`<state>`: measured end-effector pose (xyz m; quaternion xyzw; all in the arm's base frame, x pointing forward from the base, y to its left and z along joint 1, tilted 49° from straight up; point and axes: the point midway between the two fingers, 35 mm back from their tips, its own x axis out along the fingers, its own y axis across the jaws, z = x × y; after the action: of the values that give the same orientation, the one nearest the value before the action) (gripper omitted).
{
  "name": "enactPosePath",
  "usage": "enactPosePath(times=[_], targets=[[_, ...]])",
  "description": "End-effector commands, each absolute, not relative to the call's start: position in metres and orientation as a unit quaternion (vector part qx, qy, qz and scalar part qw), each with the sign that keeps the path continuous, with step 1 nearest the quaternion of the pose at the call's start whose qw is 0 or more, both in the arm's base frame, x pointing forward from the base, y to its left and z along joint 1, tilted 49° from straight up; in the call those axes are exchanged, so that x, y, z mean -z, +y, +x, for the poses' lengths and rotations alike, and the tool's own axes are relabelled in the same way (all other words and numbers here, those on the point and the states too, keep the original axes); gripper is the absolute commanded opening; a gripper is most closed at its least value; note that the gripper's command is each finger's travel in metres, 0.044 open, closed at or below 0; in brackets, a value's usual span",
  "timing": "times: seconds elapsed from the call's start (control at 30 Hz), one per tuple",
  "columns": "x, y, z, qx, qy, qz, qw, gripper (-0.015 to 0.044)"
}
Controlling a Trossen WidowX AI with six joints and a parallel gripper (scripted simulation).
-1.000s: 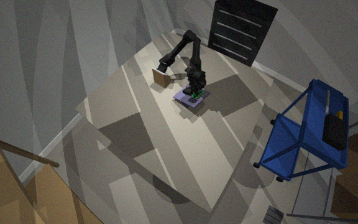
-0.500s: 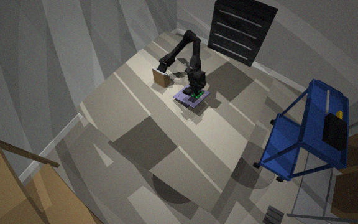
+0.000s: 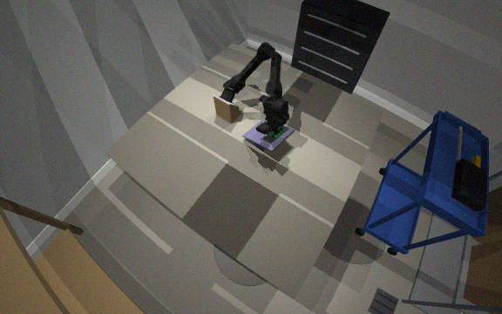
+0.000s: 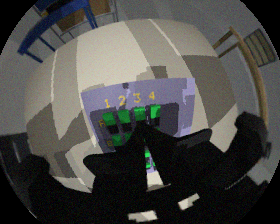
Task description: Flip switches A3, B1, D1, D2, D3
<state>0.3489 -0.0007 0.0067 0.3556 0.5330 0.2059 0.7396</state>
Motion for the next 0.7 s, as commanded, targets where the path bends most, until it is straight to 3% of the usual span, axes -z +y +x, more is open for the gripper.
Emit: enactPosePath(times=[0.0, 0.3, 0.67], targets=[[-0.008, -0.002, 0.349, -0.206, 0.534, 0.355, 0.74, 0.0], [-0.047, -0.046, 0.329, -0.207, 0.544, 0.354, 0.732, 0.0], [-0.067, -0.001, 0.297, -0.206, 0.543, 0.355, 0.732, 0.0]])
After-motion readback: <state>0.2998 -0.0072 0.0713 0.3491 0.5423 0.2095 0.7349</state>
